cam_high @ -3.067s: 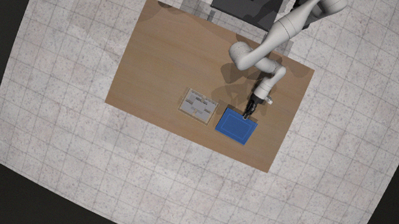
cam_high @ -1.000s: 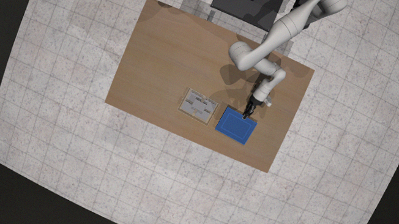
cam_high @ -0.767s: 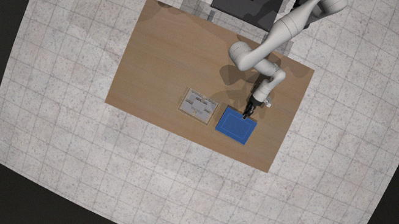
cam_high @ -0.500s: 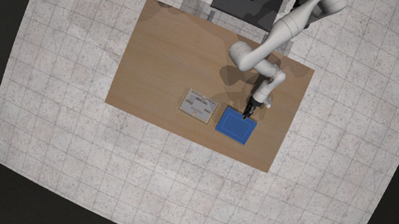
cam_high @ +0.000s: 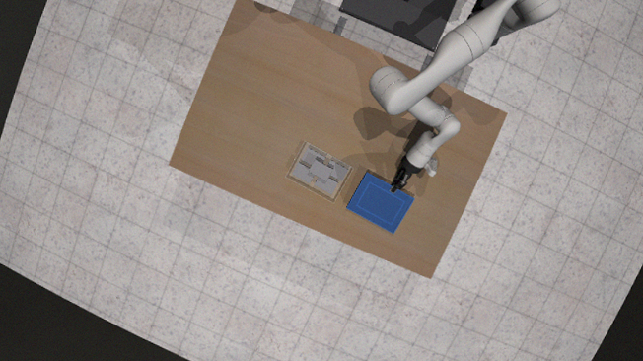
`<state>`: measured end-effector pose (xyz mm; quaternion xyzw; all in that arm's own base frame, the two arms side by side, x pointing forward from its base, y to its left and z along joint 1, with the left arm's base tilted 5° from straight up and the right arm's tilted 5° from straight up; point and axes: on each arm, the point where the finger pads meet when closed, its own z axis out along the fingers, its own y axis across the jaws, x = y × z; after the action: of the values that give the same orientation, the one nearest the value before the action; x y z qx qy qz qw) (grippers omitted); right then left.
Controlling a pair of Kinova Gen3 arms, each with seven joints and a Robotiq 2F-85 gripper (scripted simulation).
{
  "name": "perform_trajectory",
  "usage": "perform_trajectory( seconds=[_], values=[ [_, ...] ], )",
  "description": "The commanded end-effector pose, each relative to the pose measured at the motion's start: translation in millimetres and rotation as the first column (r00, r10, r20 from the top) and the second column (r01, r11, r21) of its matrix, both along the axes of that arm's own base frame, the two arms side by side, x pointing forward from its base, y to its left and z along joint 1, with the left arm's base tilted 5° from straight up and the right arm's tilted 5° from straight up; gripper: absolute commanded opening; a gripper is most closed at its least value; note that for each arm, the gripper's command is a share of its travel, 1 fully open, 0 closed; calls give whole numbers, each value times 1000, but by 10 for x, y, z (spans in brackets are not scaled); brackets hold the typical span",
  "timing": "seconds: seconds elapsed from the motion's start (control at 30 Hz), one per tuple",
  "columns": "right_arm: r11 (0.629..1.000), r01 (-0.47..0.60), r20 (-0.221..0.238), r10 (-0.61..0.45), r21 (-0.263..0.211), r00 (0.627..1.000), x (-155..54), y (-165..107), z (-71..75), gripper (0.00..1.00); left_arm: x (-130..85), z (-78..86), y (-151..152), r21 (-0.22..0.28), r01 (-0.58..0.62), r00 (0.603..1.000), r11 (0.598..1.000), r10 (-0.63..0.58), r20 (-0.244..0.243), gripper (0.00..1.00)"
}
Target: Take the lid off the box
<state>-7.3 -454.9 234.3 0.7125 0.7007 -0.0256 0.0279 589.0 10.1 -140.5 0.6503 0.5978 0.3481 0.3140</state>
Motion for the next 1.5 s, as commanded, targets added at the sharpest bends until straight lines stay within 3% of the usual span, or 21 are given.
perform_trajectory(
  seconds=[0.0, 0.67, 1.47],
  values=[
    [1000, 0, 0, 0, -2, 1000, -1, -3, 8, 1000, 9, 10, -2, 0, -1, 1000, 1000, 1, -7, 349],
    [1000, 0, 0, 0, -2, 1000, -1, -3, 8, 1000, 18, 3, -2, 2, -4, 999, 1000, 4, -53, 349],
    [1000, 0, 0, 0, -2, 1000, -1, -3, 8, 1000, 20, 1, -2, 3, -5, 998, 1000, 5, -62, 349]
  ],
)
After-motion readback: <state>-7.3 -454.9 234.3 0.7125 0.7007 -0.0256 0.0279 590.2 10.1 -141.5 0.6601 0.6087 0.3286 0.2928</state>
